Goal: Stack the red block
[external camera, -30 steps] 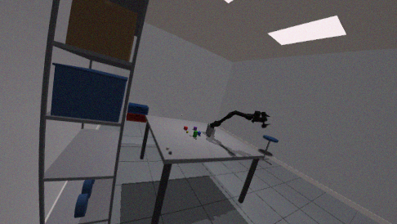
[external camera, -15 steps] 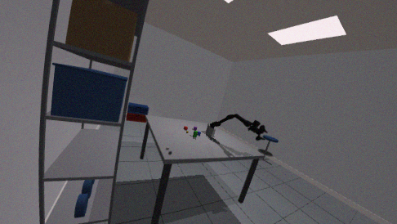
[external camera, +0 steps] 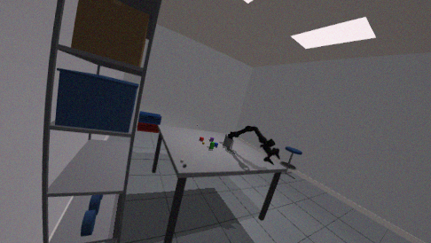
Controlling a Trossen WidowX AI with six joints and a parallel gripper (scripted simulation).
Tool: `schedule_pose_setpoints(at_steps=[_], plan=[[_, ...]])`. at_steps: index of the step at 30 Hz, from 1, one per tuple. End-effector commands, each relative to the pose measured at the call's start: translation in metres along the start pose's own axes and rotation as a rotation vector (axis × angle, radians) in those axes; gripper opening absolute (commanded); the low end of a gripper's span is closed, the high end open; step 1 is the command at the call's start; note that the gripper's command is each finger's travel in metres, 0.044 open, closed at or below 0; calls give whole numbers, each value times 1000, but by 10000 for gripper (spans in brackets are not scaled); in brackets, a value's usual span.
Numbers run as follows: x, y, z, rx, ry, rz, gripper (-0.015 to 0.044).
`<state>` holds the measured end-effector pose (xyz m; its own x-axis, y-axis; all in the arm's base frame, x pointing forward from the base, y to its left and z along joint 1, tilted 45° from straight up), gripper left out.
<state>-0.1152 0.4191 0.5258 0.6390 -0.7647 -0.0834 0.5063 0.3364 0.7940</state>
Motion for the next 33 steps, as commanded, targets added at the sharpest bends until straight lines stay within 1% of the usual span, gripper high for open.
schedule_pose_setpoints(at_steps=[1,7,14,24,33], plan=[[10,10,-44,6,-108,-18,440],[37,25,-119,-1,-286,-39,440],[87,38,-202,-27,-488,-61,440],[175,39,-299,-61,-743,-57,440],[275,23,-373,-159,-959,-63,440]])
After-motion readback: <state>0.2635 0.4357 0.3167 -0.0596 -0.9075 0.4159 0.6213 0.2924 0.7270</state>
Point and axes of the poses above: the point midway between the two fingers, 35 mm back from their tips, its own x axis back along the fingers, its own z axis across the jaws, y = z × x, the point moved 3 cm from there along x, back along the fingers, and after that the axes turned 14 degrees about -x, right-handed, at the moved point
